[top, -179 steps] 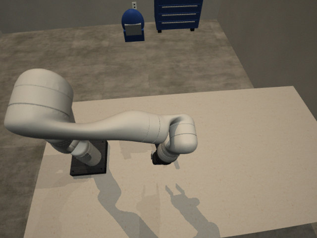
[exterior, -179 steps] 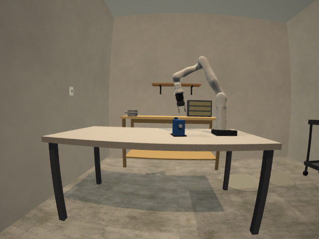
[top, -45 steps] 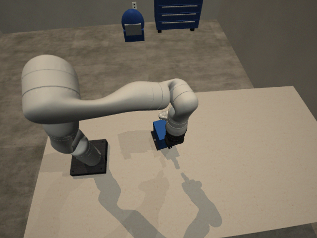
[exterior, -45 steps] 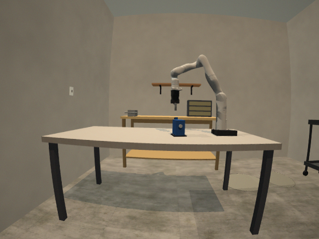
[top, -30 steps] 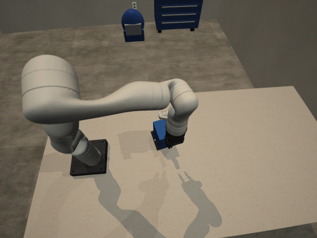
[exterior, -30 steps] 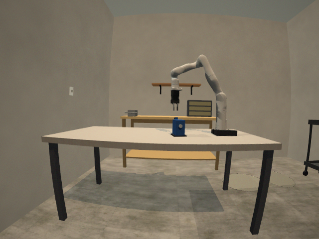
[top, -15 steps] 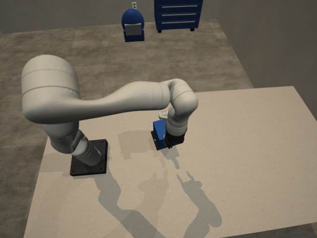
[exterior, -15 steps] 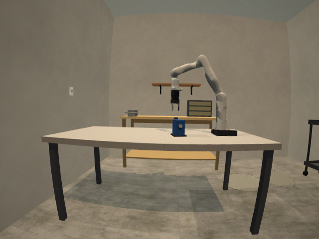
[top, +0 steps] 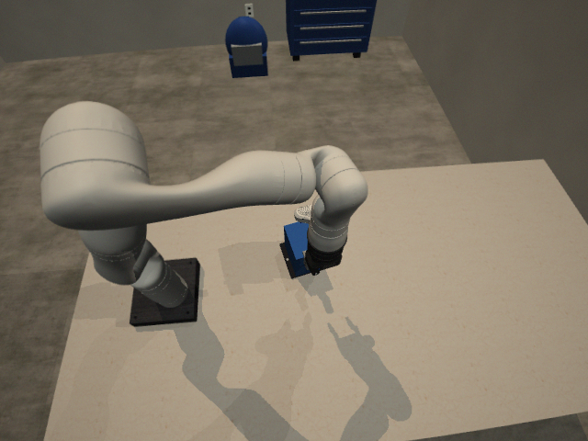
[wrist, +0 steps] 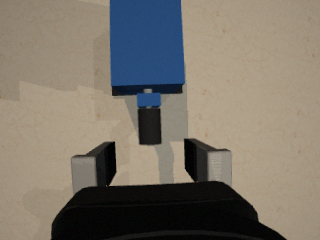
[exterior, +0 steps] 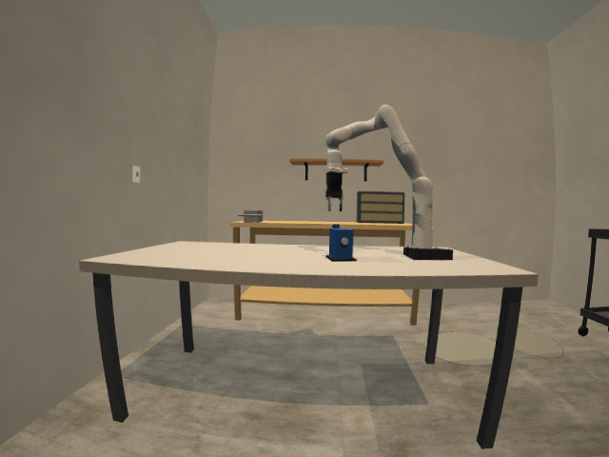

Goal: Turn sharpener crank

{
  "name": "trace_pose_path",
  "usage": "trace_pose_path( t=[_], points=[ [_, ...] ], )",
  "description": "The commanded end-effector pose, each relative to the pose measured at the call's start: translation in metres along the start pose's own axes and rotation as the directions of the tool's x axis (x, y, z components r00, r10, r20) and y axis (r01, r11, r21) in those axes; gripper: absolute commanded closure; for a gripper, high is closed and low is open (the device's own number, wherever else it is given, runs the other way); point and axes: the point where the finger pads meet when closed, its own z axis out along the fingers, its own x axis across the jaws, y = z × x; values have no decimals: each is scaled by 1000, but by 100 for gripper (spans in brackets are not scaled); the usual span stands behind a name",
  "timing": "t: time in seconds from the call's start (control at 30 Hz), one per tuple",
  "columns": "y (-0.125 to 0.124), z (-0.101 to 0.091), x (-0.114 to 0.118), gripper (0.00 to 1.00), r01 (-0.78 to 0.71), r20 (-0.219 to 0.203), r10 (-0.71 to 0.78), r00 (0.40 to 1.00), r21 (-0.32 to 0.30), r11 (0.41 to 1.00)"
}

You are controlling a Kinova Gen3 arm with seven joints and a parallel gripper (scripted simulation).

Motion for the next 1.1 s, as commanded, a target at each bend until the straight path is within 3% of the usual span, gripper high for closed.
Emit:
trace_pose_path(
  t=[0.0,0.63,1.07],
  points=[
    [0,0,0,3,0,-1,0,1000,0,1000],
    [0,12,1,3,1,-1,-1,1000,1,1000],
    [0,31,1,3,1,-1,-1,1000,1,1000]
  ],
)
